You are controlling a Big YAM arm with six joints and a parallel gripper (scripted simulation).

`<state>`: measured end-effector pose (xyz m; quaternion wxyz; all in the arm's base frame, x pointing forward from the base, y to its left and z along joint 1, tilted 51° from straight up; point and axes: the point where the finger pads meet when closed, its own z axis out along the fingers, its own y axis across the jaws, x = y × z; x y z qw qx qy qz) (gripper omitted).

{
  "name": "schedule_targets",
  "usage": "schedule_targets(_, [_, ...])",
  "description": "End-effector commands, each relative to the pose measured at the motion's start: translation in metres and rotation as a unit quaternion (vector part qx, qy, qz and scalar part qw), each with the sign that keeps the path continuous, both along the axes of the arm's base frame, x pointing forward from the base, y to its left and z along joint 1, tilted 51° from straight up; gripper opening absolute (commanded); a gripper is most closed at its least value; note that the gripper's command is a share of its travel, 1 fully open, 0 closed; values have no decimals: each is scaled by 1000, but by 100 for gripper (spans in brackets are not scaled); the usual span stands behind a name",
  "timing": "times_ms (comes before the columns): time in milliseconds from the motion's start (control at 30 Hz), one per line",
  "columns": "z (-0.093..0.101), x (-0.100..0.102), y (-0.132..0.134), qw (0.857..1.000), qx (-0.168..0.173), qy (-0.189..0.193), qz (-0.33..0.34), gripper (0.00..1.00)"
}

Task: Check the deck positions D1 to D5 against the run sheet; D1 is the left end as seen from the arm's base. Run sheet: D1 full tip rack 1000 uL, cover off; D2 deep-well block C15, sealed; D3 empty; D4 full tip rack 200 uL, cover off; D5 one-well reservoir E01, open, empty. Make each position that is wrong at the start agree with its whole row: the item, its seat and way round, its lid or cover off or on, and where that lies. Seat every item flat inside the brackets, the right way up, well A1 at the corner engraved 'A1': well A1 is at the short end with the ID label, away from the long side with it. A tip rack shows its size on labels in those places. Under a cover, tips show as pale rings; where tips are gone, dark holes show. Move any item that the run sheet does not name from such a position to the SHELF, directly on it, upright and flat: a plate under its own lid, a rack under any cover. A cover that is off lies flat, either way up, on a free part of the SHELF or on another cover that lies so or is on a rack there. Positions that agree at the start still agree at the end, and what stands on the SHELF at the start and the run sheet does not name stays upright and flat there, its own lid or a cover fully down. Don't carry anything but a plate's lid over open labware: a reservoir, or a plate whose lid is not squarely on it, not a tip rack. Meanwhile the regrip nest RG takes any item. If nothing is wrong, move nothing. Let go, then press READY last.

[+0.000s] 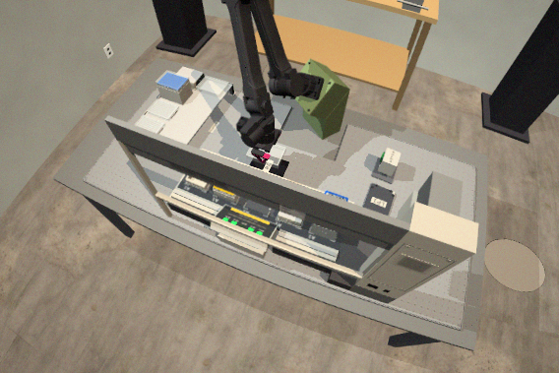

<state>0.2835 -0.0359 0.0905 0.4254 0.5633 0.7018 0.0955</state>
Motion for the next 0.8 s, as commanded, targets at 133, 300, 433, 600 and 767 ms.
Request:
schedule_targets(133, [23,-3,10,1000,10,-17,0,0])
schedule_targets(300, [25,-7,11,1000,10,-16,0,0])
schedule_targets(433, [32,-11,14,1000,11,-19,0,0])
schedule_targets(600, [35,-18,17,1000,11,-17,0,0])
schedule_targets(767, [42,-21,19,1000,12,-20,0,0])
